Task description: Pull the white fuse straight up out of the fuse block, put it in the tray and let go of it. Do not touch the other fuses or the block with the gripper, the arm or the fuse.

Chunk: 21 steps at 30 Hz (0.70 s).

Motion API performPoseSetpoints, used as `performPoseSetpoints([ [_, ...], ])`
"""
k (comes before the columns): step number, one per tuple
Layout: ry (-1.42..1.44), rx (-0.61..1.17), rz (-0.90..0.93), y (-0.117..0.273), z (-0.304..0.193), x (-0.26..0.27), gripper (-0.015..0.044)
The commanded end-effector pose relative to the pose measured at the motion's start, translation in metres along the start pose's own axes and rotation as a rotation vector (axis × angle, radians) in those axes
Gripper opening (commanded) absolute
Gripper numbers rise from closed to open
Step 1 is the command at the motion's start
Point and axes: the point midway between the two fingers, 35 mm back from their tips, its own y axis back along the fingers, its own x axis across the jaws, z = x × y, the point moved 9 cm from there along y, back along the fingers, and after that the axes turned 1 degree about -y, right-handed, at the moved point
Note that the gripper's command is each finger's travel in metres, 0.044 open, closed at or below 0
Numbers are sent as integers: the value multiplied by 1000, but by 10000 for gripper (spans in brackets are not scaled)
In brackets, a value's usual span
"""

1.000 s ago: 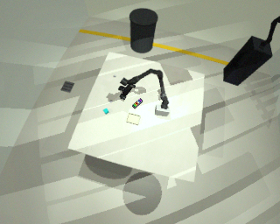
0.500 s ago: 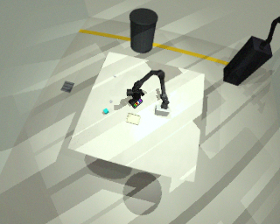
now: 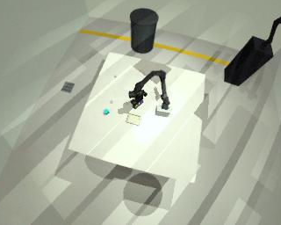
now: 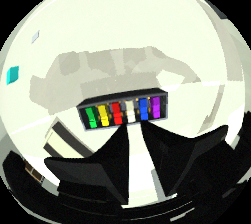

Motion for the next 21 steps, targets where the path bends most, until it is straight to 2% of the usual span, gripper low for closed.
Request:
performPoseSetpoints([
  [1, -6, -6, 0, -3, 1, -1, 65],
  [21, -6, -7, -1, -23, 1, -1, 65],
])
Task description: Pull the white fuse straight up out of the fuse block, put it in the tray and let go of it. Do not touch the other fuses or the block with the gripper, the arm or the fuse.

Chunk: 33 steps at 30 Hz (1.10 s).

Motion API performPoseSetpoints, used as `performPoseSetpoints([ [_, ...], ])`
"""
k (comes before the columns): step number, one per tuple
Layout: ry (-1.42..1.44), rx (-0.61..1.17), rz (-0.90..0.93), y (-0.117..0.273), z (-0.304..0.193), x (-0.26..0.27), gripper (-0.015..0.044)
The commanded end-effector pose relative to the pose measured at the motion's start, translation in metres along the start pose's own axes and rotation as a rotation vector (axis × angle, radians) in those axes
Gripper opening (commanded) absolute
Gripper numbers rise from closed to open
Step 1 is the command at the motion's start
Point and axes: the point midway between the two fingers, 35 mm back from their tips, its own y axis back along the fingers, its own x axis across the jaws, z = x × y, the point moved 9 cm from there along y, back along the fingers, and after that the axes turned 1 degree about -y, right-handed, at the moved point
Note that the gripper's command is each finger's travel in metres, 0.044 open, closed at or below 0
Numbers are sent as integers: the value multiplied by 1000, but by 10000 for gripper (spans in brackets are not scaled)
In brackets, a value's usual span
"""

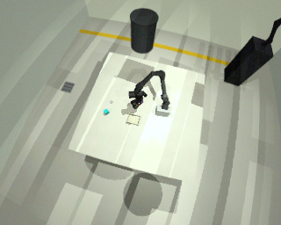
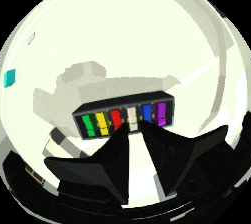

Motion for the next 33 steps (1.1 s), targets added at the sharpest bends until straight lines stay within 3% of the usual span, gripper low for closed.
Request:
performPoseSetpoints([
  [1, 8, -1, -8, -6, -1, 0, 65],
  [33, 8, -2, -8, -20, -1, 0, 65],
])
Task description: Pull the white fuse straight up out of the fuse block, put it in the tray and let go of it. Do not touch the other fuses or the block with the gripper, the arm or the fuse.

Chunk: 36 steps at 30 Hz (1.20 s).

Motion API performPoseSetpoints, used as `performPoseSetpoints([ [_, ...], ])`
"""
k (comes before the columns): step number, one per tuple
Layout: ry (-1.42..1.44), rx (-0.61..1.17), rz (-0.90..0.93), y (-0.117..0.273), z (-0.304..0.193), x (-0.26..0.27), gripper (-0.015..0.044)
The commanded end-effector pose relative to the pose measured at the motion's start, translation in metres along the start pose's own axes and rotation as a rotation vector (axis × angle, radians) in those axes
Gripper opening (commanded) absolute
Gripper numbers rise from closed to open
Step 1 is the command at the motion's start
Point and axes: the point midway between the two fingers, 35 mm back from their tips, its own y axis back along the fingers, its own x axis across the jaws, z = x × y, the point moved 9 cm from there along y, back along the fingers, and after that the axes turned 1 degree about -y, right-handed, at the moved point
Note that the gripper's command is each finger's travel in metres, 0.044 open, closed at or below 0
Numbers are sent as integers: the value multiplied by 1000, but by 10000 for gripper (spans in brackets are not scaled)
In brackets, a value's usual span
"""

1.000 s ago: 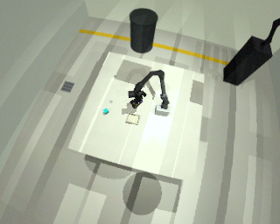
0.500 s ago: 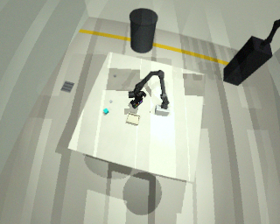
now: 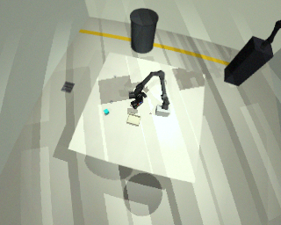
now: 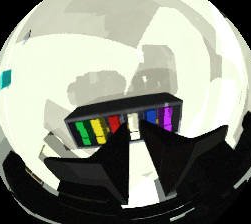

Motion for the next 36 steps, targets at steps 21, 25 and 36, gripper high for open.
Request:
performPoseSetpoints([
  [21, 1, 0, 0, 2, 0, 0, 0],
  [25, 1, 0, 0, 4, 0, 0, 0],
  [36, 2, 0, 0, 10, 0, 1, 0],
])
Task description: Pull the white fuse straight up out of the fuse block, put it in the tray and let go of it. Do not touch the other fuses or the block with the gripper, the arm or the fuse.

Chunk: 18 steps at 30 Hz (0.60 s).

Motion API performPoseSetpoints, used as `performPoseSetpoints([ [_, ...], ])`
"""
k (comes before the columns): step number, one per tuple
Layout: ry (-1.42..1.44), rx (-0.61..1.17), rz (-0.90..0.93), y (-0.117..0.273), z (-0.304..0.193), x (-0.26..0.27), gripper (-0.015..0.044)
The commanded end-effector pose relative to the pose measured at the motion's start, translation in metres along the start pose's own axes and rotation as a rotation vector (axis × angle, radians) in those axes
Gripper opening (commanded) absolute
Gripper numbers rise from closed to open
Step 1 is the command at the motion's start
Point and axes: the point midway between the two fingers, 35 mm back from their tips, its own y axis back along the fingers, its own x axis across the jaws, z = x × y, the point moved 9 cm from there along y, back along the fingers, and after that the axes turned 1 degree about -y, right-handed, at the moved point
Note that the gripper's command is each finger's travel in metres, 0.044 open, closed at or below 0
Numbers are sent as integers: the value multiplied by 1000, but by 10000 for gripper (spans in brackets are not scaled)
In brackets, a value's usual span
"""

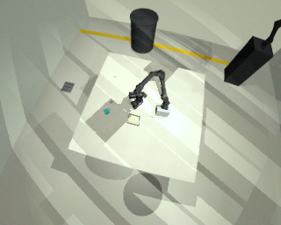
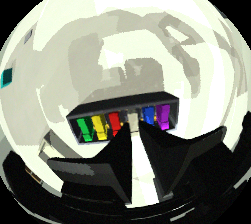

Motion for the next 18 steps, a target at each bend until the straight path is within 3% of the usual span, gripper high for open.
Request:
performPoseSetpoints([
  [1, -5, -1, 6, 4, 1, 0, 0],
  [18, -4, -2, 6, 12, 1, 0, 0],
])
